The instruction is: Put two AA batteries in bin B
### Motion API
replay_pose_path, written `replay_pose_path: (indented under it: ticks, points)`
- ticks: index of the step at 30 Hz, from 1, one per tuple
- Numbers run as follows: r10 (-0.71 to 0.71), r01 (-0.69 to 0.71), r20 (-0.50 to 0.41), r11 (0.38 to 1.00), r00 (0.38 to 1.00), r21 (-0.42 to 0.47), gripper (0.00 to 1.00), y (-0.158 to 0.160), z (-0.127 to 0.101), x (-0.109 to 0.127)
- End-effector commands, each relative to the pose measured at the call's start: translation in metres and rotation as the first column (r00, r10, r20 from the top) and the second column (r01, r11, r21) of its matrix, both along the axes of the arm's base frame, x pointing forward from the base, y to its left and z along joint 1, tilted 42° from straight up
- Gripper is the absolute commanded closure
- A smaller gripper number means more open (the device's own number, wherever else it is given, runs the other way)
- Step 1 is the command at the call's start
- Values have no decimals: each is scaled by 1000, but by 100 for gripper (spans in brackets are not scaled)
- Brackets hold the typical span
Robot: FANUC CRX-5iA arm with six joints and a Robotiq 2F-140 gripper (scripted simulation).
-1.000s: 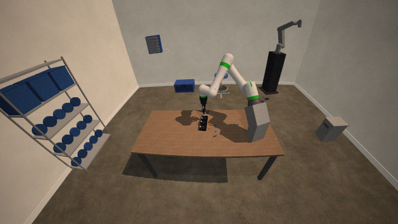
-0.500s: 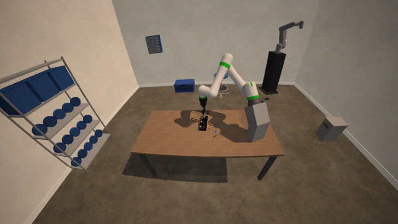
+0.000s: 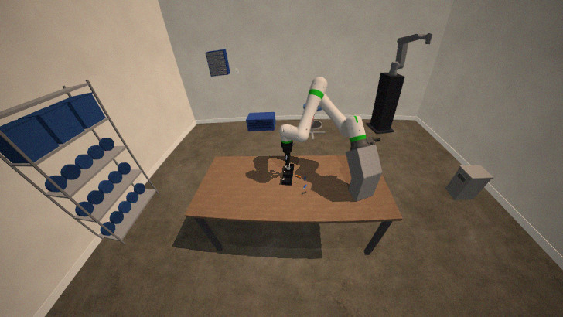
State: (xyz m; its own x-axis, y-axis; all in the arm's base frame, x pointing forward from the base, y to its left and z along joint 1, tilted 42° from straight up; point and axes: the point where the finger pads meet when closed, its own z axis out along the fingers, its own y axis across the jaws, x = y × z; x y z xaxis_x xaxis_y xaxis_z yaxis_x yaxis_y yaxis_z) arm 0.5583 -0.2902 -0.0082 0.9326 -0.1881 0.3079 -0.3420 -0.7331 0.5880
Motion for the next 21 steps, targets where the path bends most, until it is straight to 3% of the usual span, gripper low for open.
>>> replay_pose_path:
  ticks: [1,21]
  points:
    - [0,0,1,1000,1000,0,95,-5,-6,1]
    - [0,0,1,1000,1000,0,95,-35,-41,7]
